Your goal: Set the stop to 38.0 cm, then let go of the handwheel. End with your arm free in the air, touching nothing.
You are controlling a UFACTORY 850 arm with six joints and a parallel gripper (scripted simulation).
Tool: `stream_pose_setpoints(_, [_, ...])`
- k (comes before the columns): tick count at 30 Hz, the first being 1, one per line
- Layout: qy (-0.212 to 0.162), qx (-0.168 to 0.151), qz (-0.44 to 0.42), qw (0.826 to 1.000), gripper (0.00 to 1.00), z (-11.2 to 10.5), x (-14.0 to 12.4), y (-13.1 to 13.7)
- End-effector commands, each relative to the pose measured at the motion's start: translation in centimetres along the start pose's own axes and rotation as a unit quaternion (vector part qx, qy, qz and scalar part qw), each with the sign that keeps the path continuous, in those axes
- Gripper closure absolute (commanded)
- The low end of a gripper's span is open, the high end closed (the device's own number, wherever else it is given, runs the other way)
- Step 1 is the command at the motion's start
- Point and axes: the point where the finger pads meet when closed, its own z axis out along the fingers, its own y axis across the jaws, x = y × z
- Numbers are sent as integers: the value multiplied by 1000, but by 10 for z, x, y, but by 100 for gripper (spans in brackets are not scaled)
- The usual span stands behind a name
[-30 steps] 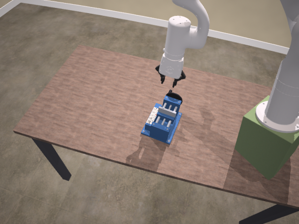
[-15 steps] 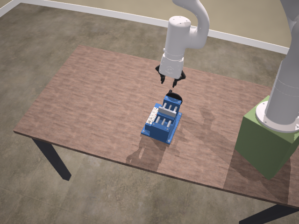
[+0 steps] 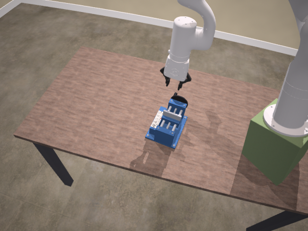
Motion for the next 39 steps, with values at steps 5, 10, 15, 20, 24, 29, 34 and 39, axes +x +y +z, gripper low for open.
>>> stream_pose_setpoints(5, [0, 1, 0, 1000, 43, 0, 0, -1])
stream_pose_setpoints(10, [0, 1, 0, 1000, 43, 0, 0, -1])
stream_pose_setpoints(15, [0, 1, 0, 1000, 43, 0, 0, -1])
stream_pose_setpoints(20, [0, 1, 0, 1000, 43, 0, 4, 1])
stream_pose_setpoints(24, [0, 1, 0, 1000, 43, 0, 23, 10])
stream_pose_setpoints(29, [0, 1, 0, 1000, 43, 0, 27, 13])
stream_pose_setpoints(34, [0, 1, 0, 1000, 43, 0, 27, 13])
stream_pose_setpoints(39, [0, 1, 0, 1000, 43, 5, 27, 13])
